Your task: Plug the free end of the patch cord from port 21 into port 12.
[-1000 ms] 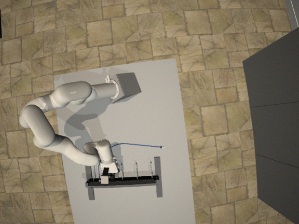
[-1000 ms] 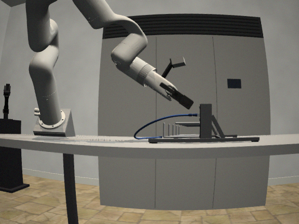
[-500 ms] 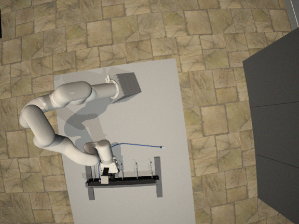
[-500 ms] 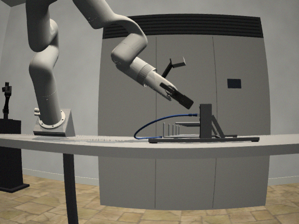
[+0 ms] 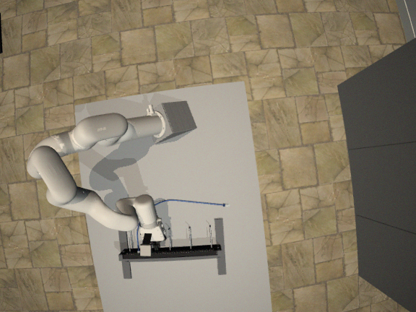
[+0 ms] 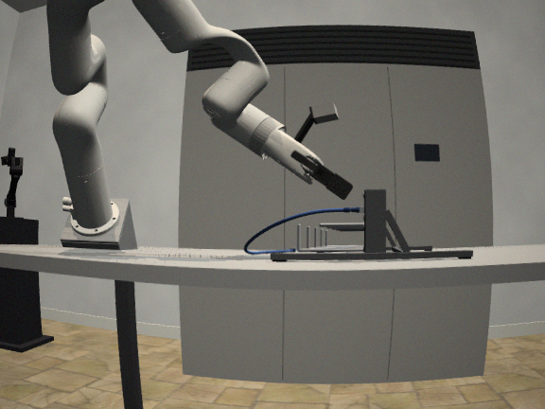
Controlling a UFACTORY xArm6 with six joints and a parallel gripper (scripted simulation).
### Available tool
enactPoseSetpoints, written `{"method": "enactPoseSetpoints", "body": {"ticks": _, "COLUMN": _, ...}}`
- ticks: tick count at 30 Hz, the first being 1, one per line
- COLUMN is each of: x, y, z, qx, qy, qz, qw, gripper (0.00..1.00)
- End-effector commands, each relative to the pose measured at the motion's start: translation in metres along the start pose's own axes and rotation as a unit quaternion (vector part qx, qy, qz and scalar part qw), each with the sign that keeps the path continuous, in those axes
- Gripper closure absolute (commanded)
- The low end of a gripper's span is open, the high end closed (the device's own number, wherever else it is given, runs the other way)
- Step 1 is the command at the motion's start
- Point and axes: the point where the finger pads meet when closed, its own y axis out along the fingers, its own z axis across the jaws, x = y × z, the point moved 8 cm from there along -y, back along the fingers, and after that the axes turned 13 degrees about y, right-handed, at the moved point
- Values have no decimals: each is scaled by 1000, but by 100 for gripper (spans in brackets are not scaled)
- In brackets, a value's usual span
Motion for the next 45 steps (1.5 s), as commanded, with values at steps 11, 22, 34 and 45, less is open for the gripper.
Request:
{"method": "enactPoseSetpoints", "body": {"ticks": 11, "x": -1, "y": -19, "z": 0, "qx": 0, "qy": 1, "qz": 1, "qw": 1000, "gripper": 100}}
{"method": "enactPoseSetpoints", "body": {"ticks": 22, "x": -1, "y": -108, "z": 0, "qx": 0, "qy": 1, "qz": 1, "qw": 1000, "gripper": 100}}
{"method": "enactPoseSetpoints", "body": {"ticks": 34, "x": -1, "y": -140, "z": 0, "qx": 0, "qy": 1, "qz": 1, "qw": 1000, "gripper": 100}}
{"method": "enactPoseSetpoints", "body": {"ticks": 45, "x": -3, "y": -140, "z": 7, "qx": 0, "qy": 1, "qz": 1, "qw": 1000, "gripper": 100}}
